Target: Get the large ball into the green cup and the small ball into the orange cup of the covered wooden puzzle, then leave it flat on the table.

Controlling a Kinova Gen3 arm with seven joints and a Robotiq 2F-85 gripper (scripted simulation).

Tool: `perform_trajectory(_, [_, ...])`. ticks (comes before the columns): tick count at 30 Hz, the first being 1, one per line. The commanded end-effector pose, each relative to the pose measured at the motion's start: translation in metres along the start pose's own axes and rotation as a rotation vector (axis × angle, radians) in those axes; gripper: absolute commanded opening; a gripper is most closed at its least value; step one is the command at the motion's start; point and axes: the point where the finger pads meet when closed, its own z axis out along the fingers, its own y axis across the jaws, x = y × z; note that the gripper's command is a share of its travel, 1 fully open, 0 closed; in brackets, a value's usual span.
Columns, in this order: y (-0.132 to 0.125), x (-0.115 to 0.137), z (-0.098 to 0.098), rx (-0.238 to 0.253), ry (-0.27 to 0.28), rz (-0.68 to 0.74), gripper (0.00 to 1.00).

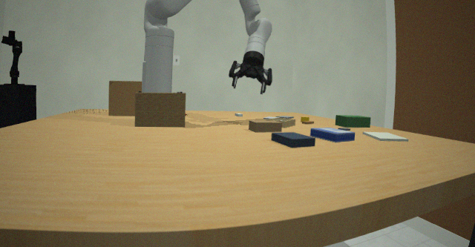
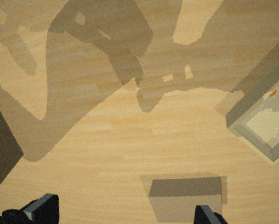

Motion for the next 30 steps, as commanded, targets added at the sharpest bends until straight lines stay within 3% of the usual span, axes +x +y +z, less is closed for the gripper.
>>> perform_trajectory(1, [0.002, -0.003, 0.001, 0.005, 0.006, 0.011, 1.00])
perform_trajectory(8, [0.002, -0.003, 0.001, 0.005, 0.006, 0.011, 1.00])
perform_trajectory(9, [0.006, 0.004, 0.003, 0.015, 0.060, 0.048, 1.00])
perform_trajectory(17, [0.006, 0.004, 0.003, 0.015, 0.060, 0.048, 1.00])
perform_trajectory(18, [0.012, 0.012, 0.005, 0.023, 0.113, 0.085, 1.00])
perform_trajectory(26, [0.012, 0.012, 0.005, 0.023, 0.113, 0.085, 1.00])
perform_trajectory(27, [0.018, 0.018, 0.005, 0.029, 0.164, 0.123, 1.00])
perform_trajectory(30, [0.018, 0.018, 0.005, 0.029, 0.164, 0.123, 1.00])
